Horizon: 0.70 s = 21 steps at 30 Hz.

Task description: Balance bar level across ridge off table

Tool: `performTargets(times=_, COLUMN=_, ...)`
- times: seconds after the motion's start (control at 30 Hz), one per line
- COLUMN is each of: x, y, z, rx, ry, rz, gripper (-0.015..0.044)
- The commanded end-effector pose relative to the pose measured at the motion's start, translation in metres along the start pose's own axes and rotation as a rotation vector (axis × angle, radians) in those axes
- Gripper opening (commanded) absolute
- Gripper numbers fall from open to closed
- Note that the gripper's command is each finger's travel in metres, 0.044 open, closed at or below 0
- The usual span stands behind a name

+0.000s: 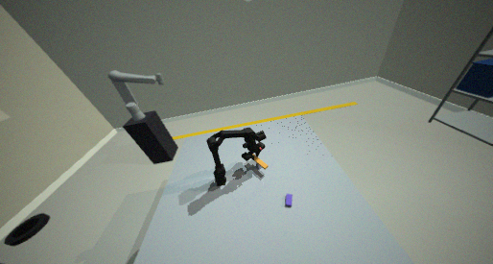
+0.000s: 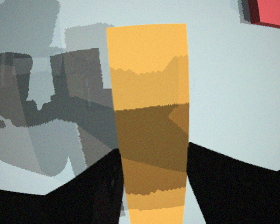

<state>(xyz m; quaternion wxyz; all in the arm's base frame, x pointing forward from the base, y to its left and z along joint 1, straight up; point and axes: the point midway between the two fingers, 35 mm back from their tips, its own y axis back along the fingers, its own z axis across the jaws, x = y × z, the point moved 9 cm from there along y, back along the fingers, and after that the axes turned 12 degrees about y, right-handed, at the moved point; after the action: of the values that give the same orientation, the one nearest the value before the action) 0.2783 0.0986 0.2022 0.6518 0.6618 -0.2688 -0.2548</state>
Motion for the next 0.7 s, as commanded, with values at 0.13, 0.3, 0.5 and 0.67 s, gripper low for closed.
performTargets(times=0.13, x=-0.0002, y=-0.0002, z=0.0002, rx=0.001, ry=0.006, rz=-0.003, gripper=0.0)
performTargets(times=0.3, x=-0.0002, y=-0.0006, z=0.0002, rx=0.001, ry=0.006, rz=-0.003, gripper=0.0)
performTargets(times=0.5, x=-0.0002, y=-0.0011, z=0.0002, rx=0.001, ry=0.006, rz=-0.003, gripper=0.0)
performTargets(times=0.67, x=-0.0002, y=-0.0015, z=0.0002, rx=0.001, ry=0.006, rz=-0.003, gripper=0.0)
